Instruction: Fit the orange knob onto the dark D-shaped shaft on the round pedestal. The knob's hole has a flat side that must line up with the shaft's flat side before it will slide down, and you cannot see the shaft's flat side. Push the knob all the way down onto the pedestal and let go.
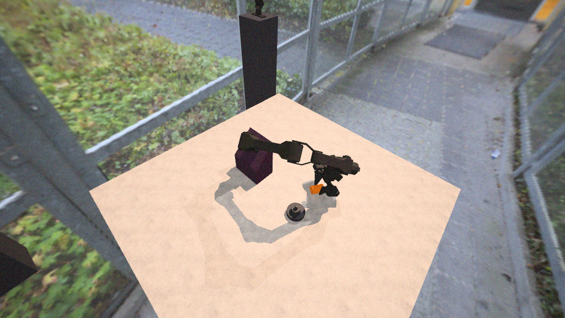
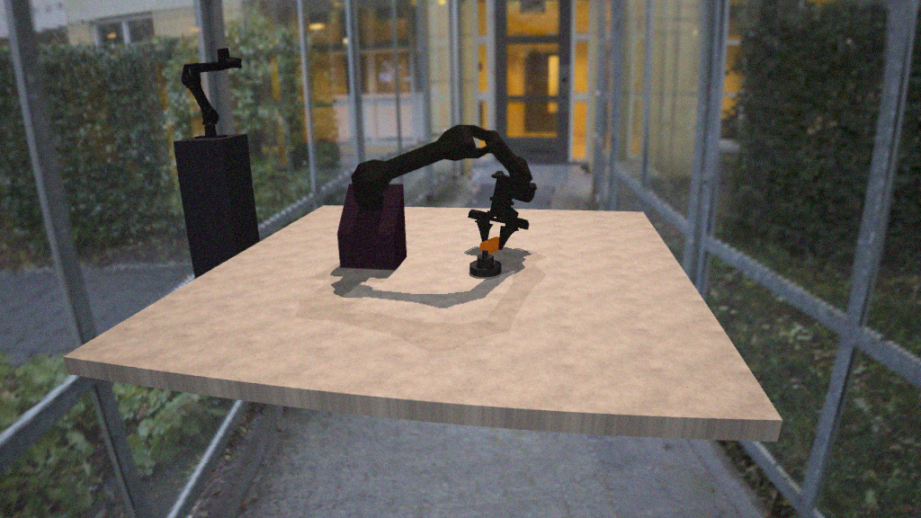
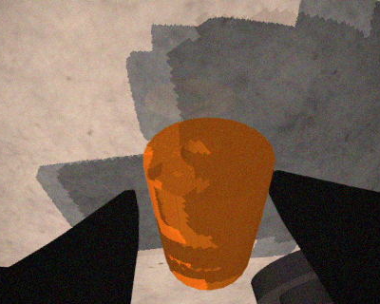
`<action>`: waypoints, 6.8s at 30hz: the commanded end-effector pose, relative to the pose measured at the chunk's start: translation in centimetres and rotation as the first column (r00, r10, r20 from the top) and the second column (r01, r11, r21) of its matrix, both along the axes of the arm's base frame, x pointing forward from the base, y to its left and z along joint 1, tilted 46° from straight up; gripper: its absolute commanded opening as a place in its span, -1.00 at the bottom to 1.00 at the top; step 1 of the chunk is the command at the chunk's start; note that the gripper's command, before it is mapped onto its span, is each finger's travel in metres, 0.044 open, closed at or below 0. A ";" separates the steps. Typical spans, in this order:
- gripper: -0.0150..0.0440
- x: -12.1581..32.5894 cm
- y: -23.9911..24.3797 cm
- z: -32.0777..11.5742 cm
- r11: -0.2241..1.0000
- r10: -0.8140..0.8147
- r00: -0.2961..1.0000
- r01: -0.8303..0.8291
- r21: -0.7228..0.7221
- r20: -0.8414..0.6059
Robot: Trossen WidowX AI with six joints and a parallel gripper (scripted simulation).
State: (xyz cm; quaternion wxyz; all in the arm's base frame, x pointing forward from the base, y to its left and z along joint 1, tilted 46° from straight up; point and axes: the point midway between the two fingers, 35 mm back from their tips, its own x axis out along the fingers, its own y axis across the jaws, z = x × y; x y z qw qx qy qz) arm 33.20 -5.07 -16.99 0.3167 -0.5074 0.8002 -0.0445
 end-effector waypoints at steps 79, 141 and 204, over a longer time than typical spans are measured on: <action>0.11 -3.0 -1.4 4.0 0.745 0.169 0.876 -0.413 0.524 0.451; 0.39 -4.4 -2.9 4.9 0.517 0.134 0.768 -0.594 0.616 0.626; 1.00 -3.1 4.8 11.9 0.955 0.103 0.977 -0.150 0.255 0.187</action>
